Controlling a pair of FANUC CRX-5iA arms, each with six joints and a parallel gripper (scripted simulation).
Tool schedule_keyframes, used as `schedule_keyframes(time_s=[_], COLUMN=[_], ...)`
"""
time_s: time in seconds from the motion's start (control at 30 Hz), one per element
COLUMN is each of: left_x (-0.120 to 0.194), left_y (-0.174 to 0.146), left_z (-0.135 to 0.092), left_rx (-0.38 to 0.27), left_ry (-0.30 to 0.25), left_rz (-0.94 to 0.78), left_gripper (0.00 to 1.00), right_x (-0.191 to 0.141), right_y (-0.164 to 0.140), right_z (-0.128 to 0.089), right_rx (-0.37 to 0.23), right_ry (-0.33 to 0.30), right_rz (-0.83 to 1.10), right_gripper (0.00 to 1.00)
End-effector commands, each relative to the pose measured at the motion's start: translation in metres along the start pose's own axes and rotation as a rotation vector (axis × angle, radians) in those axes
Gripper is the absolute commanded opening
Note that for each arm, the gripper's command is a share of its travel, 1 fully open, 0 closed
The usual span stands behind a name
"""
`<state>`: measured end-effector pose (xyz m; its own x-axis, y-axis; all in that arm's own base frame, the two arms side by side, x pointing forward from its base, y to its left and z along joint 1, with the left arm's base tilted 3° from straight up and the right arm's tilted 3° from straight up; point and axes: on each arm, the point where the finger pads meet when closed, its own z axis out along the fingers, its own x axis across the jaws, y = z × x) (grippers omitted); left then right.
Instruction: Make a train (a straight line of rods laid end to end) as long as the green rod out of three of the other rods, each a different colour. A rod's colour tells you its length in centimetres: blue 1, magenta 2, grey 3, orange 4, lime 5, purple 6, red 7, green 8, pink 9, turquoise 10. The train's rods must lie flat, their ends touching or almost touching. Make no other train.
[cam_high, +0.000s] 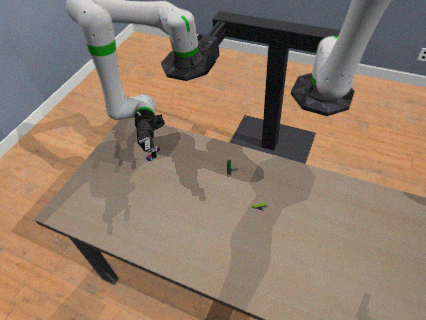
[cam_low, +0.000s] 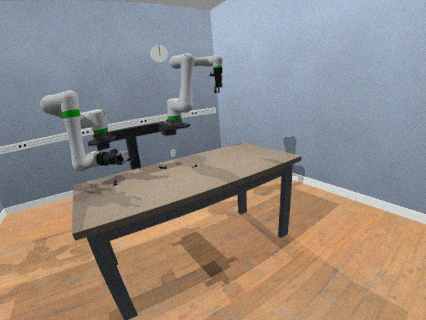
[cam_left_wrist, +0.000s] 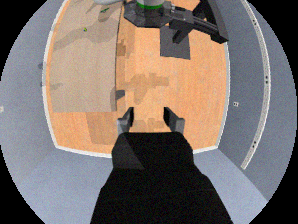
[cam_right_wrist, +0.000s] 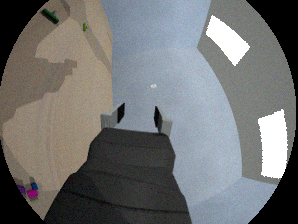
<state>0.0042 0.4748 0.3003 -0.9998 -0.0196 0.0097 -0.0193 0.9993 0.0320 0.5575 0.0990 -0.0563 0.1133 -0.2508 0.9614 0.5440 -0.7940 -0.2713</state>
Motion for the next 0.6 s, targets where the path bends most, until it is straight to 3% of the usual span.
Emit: schedule_keyframes(time_s=[0.0,0.57], left_x=[0.0085,0.0135], left_y=[-0.0019,-0.0033], left_z=[-0.0038,-0.0055], left_rx=[-0.002,-0.002], left_ry=[-0.001,0.000], left_rz=[-0.001,-0.002], left_gripper=[1.00,1.00], right_x=[0.0008,0.0018], right_y=[0.0000,-0.0030], right_z=[0.0002,0.0006], right_rx=[0.000,0.012], right_ry=[0.001,0.000], right_rz=[-0.001,-0.001], right_gripper=[1.00,1.00])
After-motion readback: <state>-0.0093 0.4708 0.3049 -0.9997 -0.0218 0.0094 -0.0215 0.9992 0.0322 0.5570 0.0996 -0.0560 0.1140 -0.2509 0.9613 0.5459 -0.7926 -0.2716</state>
